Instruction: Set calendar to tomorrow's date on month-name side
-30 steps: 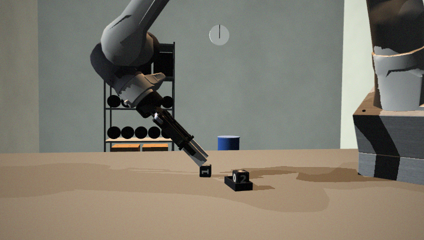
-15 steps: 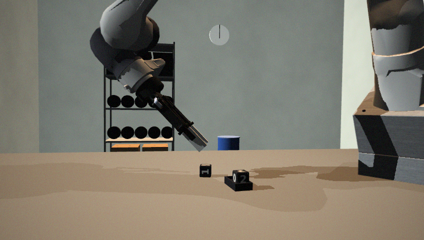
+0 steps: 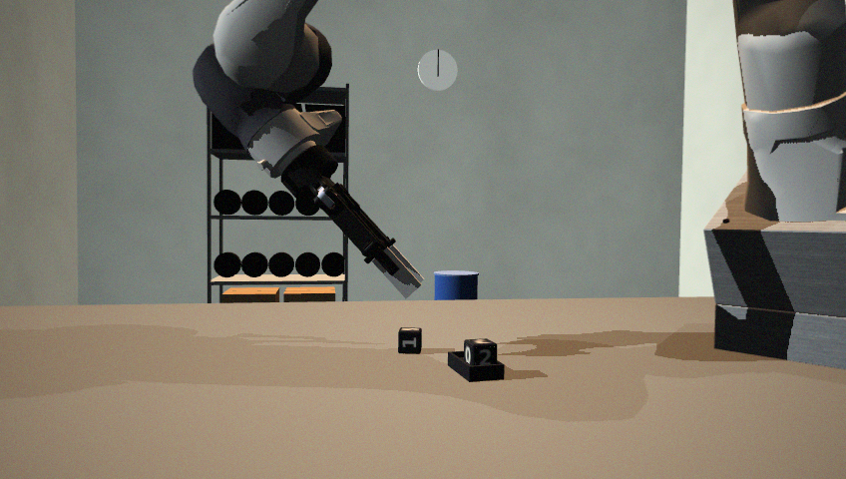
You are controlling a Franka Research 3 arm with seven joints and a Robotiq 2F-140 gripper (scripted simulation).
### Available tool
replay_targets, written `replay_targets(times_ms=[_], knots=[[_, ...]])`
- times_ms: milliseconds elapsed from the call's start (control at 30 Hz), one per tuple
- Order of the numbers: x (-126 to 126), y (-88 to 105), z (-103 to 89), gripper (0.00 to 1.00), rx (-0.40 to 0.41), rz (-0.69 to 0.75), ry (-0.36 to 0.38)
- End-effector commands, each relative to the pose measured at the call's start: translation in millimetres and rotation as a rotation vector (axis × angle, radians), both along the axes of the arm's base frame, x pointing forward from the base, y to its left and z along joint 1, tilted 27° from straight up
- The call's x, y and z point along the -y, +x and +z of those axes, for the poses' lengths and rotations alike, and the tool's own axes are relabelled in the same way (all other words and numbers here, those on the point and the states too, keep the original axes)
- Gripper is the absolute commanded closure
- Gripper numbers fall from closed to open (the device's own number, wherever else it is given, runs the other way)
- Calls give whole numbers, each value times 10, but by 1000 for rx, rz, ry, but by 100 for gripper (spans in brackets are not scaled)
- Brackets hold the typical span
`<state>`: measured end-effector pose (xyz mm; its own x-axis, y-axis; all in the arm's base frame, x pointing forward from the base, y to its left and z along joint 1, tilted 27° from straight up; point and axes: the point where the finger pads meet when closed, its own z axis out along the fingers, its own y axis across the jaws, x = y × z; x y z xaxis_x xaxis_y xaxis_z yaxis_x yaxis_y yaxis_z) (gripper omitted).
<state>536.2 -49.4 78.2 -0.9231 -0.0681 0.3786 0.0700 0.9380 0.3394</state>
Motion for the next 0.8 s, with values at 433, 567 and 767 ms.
replay_targets(times_ms=[433, 567, 767], knots=[[34, 17, 3, 60, 216, -66, -16], [23, 21, 8, 60, 226, -69, -14], [-39, 45, 36, 60, 325, -100, -1]])
